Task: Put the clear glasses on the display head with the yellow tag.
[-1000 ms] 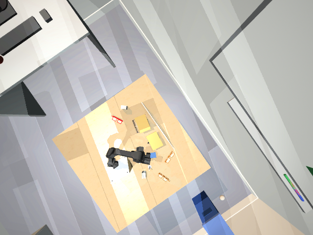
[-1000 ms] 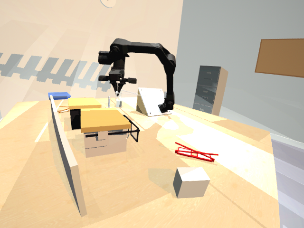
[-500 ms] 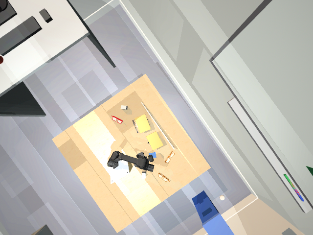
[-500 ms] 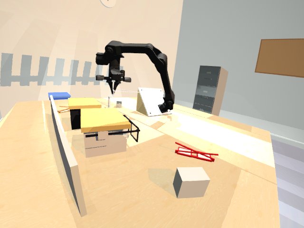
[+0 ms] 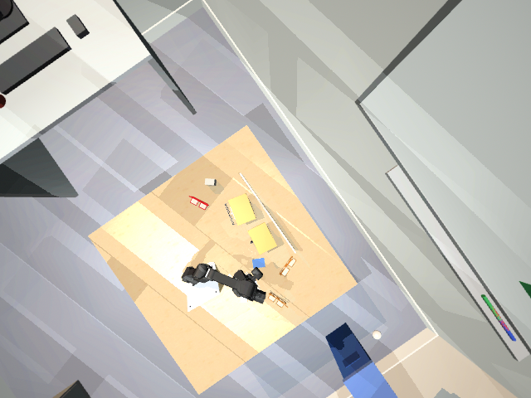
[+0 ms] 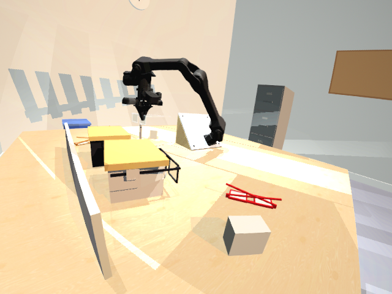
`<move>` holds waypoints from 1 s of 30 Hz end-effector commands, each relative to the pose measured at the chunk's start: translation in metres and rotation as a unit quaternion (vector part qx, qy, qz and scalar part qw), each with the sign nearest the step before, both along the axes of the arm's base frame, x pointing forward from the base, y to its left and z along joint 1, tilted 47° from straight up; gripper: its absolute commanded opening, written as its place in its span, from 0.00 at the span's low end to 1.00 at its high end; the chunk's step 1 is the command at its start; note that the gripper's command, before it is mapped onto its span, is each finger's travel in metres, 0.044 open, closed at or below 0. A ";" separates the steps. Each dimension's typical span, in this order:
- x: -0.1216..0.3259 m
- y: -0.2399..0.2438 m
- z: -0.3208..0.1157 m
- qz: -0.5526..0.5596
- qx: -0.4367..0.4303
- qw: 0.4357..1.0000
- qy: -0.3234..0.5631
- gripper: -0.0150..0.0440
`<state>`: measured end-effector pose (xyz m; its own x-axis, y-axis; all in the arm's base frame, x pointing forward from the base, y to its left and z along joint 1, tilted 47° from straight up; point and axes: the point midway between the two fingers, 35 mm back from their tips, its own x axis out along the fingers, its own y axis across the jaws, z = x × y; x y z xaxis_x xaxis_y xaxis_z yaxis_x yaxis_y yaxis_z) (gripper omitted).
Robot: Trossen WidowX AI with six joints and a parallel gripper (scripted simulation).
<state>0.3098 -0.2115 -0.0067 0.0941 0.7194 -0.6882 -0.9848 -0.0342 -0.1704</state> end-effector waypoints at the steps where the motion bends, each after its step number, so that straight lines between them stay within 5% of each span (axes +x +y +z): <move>1: -0.004 -0.013 -0.010 0.035 -0.011 0.998 -0.042 0.25; 30: -0.003 0.013 -0.055 0.070 -0.014 0.994 -0.078 0.25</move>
